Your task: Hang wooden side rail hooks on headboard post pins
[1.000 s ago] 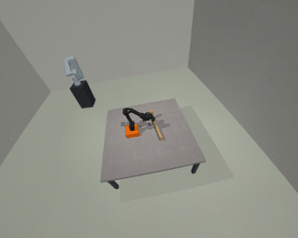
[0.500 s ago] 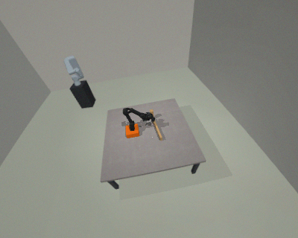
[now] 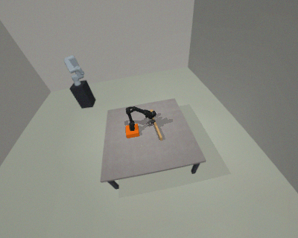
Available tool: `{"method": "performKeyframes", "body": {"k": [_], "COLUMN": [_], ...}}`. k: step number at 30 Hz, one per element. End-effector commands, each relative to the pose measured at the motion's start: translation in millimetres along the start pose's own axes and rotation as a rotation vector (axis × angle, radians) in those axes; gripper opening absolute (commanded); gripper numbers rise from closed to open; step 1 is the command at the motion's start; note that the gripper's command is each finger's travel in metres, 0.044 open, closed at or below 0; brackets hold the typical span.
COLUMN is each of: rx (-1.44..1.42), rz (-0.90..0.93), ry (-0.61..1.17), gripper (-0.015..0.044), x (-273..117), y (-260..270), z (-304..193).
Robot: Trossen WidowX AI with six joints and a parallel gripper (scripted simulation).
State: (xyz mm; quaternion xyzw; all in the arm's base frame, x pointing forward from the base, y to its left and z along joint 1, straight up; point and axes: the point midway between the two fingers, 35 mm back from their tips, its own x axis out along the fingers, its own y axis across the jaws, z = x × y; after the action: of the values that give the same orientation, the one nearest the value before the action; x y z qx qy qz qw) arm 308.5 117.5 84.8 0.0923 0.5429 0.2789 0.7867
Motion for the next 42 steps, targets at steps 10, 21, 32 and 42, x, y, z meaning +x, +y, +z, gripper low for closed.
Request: {"method": "performKeyframes", "body": {"k": [10,21,32,42], "rx": [0.758,1.325,1.581,1.581], "rz": [-0.262,-0.537,-0.677,-0.677], "ry": [0.098,0.017,-0.089,-0.089], "gripper": [0.0440,0.0440,0.0440,0.0440], "x": [2,-3,-8,20], "y": [-7,-8,-8,-23], "z": [19,31,37,25]}}
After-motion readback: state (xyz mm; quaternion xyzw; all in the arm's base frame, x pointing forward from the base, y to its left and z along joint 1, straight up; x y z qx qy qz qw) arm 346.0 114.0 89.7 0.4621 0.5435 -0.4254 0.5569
